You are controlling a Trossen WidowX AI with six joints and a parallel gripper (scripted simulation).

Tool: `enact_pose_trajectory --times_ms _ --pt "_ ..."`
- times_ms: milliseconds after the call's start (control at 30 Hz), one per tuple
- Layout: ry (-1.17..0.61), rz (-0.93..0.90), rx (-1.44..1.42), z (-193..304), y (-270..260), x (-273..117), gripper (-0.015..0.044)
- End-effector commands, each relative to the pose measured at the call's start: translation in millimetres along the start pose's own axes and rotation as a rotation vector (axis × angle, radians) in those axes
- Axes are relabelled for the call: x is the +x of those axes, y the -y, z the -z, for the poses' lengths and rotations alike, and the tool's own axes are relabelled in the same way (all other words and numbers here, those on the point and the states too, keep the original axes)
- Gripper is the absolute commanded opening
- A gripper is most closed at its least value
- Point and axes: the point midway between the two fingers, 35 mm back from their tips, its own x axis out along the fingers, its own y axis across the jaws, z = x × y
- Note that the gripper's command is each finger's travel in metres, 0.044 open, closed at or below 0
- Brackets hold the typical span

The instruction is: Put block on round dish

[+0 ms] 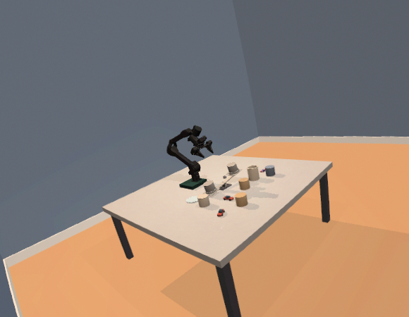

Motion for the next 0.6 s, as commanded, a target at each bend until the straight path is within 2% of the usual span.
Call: enact_pose_trajectory --times_ms 0,567 --pt "-0.019 0.004 -0.038 3 0 3 0.0440" --pt "-0.225 0.050 -0.410 -17 19 37 0.0440"
